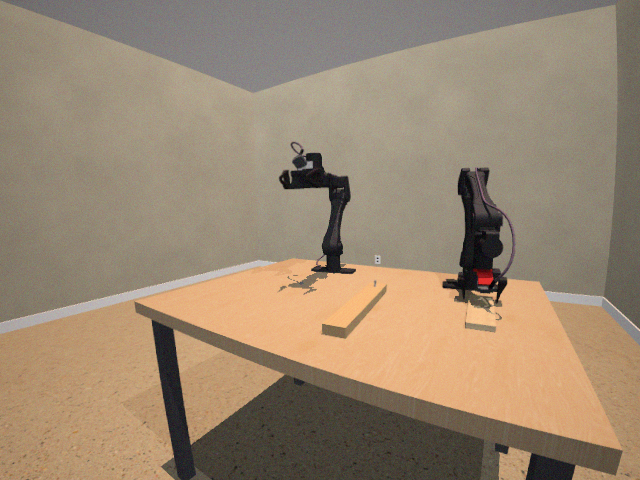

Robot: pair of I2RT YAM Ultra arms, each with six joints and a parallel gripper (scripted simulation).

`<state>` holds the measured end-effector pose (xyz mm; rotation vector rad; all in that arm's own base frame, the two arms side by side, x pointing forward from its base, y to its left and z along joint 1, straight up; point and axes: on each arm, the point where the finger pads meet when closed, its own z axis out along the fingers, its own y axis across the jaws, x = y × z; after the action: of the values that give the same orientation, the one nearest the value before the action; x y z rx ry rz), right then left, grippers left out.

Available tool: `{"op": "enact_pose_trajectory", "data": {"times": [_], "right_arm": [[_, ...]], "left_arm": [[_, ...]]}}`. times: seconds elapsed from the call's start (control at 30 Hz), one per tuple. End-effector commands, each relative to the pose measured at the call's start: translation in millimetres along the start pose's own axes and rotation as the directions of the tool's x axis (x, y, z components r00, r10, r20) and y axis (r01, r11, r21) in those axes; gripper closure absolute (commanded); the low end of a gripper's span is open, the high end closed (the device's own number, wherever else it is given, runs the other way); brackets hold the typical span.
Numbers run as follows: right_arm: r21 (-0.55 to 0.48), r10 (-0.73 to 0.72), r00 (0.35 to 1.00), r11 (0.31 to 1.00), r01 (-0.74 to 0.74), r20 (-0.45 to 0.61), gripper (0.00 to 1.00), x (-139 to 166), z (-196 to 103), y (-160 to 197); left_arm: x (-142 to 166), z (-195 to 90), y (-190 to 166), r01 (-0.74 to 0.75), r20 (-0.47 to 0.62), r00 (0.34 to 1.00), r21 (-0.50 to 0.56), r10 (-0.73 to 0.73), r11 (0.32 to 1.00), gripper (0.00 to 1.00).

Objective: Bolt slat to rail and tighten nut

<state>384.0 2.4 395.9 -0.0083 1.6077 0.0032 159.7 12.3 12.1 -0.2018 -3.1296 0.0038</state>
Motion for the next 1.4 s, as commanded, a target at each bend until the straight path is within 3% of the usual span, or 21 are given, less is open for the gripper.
{"op": "enact_pose_trajectory", "data": {"times": [0.0,0.7,0.73,1.17,1.37], "right_arm": [[0.007,0.003,0.999,1.000,-0.003,0.049,0.00,-15.7,-4.0,-1.4],[0.007,0.003,0.999,1.000,-0.003,0.049,0.00,-15.7,-4.0,-1.4],[0.007,0.003,0.999,1.000,-0.003,0.049,0.00,-15.7,-4.0,-1.4],[0.007,0.003,0.999,1.000,-0.003,0.049,0.00,-15.7,-4.0,-1.4],[0.007,0.003,0.999,1.000,-0.003,0.049,0.00,-15.7,-4.0,-1.4]], "left_arm": [[-4.0,3.0,3.5,-0.002,0.009,1.000,-0.008,0.002,1.000,0.00],[-4.2,0.4,1.7,-0.001,0.012,1.000,-0.004,0.001,1.000,0.00],[-4.1,-0.1,1.4,-0.001,0.013,1.000,-0.004,0.001,1.000,0.11],[-3.6,-1.3,0.7,0.000,0.014,1.000,-0.003,0.000,1.000,0.27],[-3.6,-1.3,0.7,0.000,0.014,1.000,-0.003,0.000,1.000,0.28]]}}
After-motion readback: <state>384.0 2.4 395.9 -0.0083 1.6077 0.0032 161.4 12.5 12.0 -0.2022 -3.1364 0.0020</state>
